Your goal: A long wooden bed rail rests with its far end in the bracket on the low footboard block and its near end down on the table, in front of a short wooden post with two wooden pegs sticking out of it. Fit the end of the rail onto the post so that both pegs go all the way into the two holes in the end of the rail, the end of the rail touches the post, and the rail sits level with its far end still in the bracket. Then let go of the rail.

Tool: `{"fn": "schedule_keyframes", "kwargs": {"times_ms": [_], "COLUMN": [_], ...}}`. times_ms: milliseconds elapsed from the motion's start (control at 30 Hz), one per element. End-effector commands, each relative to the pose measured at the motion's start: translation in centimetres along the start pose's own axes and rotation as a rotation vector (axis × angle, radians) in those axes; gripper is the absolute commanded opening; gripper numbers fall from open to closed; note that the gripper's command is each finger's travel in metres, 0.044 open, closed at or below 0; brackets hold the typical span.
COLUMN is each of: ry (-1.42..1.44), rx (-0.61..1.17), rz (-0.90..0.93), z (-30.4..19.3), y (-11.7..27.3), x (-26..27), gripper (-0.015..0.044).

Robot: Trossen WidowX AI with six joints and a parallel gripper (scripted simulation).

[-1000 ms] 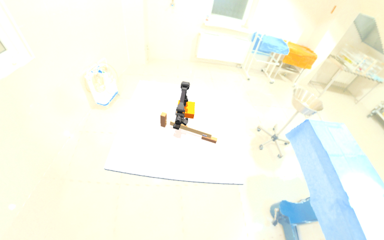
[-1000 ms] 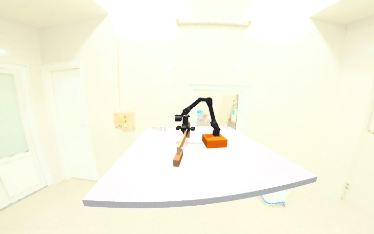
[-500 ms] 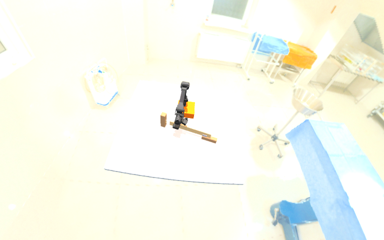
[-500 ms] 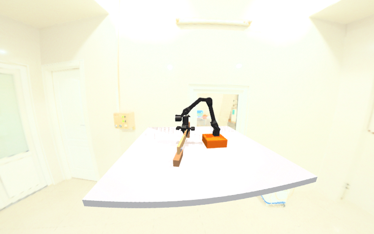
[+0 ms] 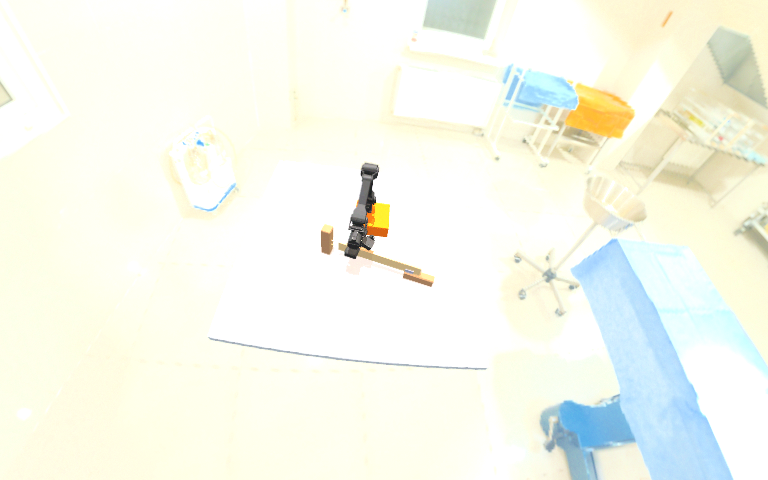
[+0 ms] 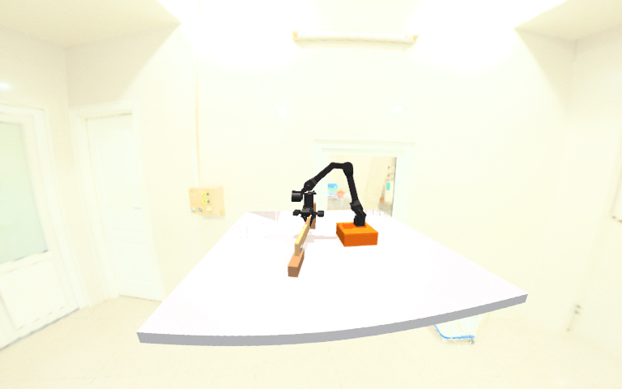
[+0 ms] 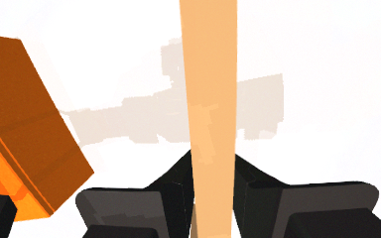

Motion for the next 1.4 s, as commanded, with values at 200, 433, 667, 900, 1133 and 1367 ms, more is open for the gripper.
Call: {"fn": "schedule_keyframes", "kwargs": {"times_ms": [200,433,667,900,1133,1367], "ry": [0.003,0.003,0.003,0.003,0.003,0.003], "rx": [0.001,0.001,0.001,0.001,0.002,0.002], "rz": [-0.003,-0.003,-0.003,-0.003,-0.003,-0.003], "z": [-0.3,-0.5,-0.8,-1.0,-1.2,-1.4], "y": [0.2,0.2,0.3,0.2,0.1,0.1], "x": [0.1,0.1,0.2,0.3,0.3,0.4], "gripper": [0.0,0.0,0.0,0.0,0.0,0.0]}}
Point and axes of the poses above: the point midway between the two fingers, 35 mm back from their tips, its own y axis back along the fingers, its own x axis across the jaws, z = x × y, the point moved 7 cm from there along y, back along the fingers, and after that the axes turned 13 degrees about y, right-handed, at the moved point
